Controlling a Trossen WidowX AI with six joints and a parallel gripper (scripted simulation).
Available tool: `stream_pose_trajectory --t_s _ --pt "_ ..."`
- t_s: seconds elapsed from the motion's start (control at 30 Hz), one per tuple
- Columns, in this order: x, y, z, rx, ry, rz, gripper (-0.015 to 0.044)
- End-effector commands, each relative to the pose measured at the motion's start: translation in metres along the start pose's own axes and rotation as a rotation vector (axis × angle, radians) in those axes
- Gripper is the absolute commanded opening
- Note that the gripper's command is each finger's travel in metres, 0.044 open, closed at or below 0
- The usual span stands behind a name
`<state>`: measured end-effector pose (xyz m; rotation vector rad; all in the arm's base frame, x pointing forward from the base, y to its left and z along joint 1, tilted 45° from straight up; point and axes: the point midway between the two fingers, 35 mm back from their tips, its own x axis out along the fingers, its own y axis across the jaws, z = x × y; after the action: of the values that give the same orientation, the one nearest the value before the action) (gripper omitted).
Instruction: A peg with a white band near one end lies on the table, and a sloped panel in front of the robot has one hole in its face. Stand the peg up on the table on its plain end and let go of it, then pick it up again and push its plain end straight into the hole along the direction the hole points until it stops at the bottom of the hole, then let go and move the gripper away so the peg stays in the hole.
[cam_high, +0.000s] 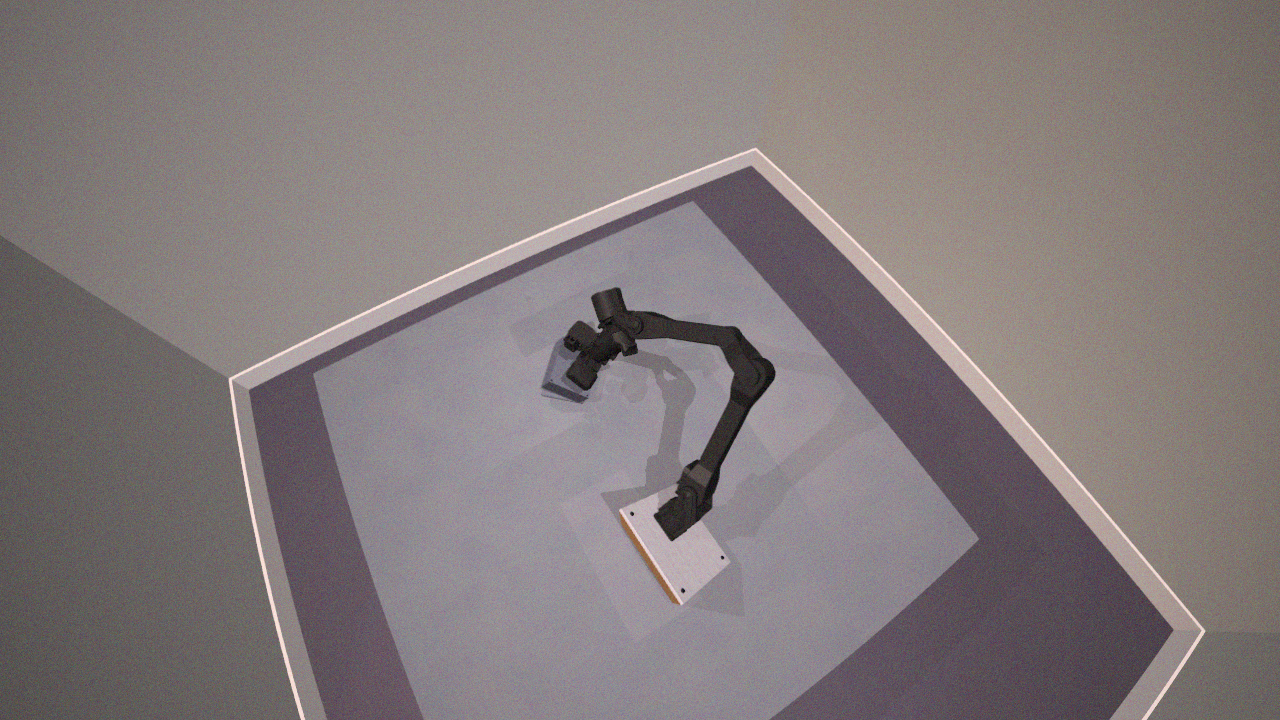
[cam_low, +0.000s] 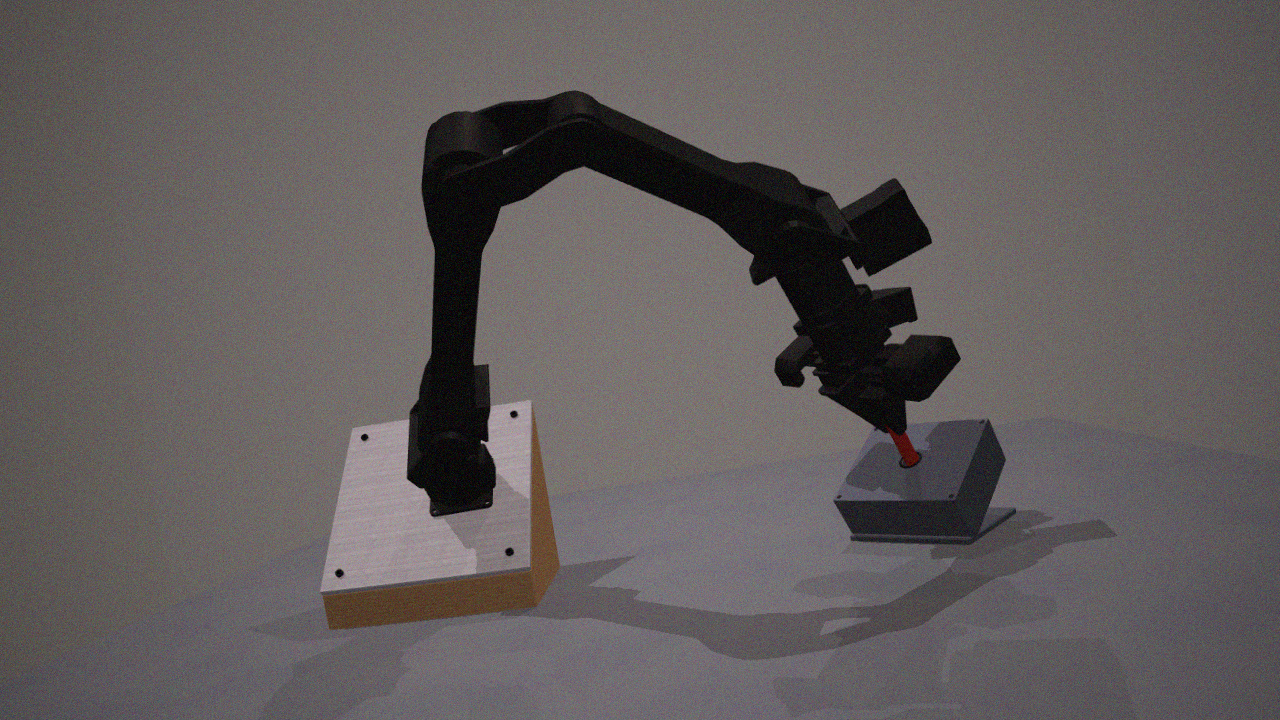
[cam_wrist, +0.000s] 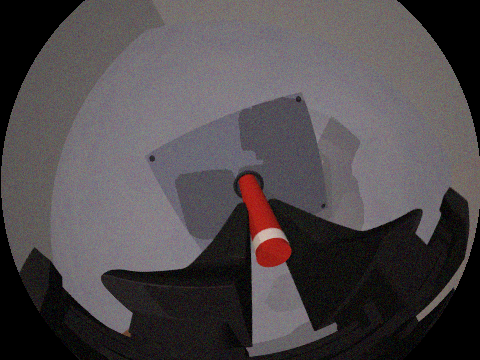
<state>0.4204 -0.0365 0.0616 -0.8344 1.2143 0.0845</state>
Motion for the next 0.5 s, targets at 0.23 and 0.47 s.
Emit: stream_pose_trajectory --t_s 0.23,0.47 --pt "0.0064 0.0017 0.001 -0.005 0.002 0.004 0.0" --pt "0.0091 0.0017 0.0012 -0.005 0.002 0.004 0.0"
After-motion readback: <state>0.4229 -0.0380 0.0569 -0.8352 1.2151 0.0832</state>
